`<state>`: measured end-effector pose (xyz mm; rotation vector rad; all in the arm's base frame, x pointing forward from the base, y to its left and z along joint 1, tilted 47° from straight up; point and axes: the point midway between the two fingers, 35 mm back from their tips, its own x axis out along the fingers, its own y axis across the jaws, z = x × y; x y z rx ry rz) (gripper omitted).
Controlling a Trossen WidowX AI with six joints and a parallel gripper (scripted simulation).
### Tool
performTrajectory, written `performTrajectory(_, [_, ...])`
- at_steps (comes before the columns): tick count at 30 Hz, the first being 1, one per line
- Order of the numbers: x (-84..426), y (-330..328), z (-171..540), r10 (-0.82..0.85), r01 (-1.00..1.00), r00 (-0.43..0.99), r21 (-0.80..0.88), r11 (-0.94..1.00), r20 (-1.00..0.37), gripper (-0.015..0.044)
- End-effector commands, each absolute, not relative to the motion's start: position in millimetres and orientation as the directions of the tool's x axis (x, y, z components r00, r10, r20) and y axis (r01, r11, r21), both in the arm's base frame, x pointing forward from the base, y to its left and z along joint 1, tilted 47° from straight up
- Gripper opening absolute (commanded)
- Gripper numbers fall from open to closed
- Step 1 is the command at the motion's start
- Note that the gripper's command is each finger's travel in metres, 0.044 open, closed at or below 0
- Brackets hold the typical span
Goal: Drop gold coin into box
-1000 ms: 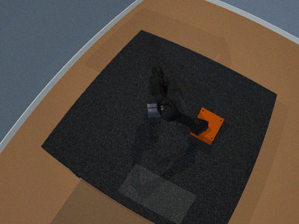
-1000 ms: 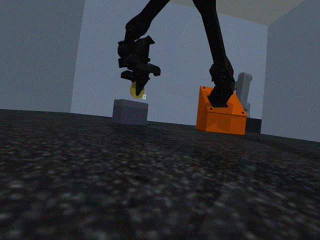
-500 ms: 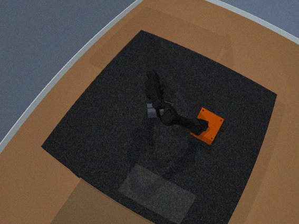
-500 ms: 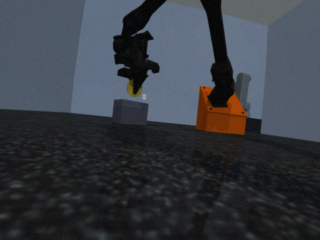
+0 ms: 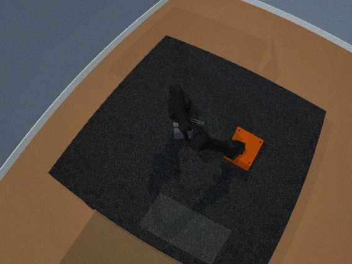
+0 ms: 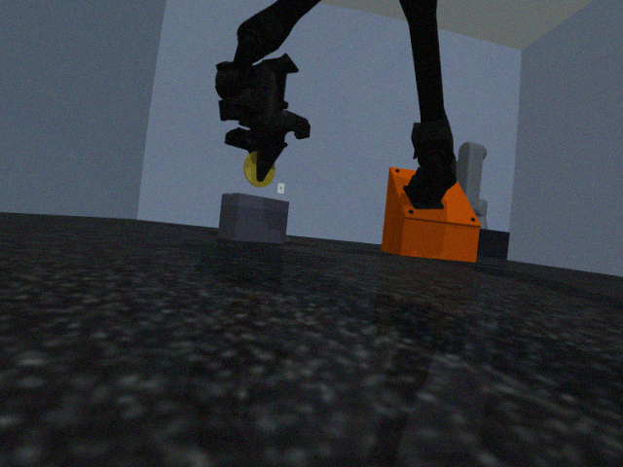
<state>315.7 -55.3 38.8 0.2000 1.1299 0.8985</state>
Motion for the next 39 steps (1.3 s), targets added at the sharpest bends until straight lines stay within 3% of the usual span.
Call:
performTrajectory(1, [315.4,-55.7,37.5,0.708,-0.518,0.128,0.562,0.645,-0.695,0.0])
performTrajectory(39, [317.2,-48.9,40.6,0.706,-0.513,0.126,0.564,0.647,-0.696,0.0])
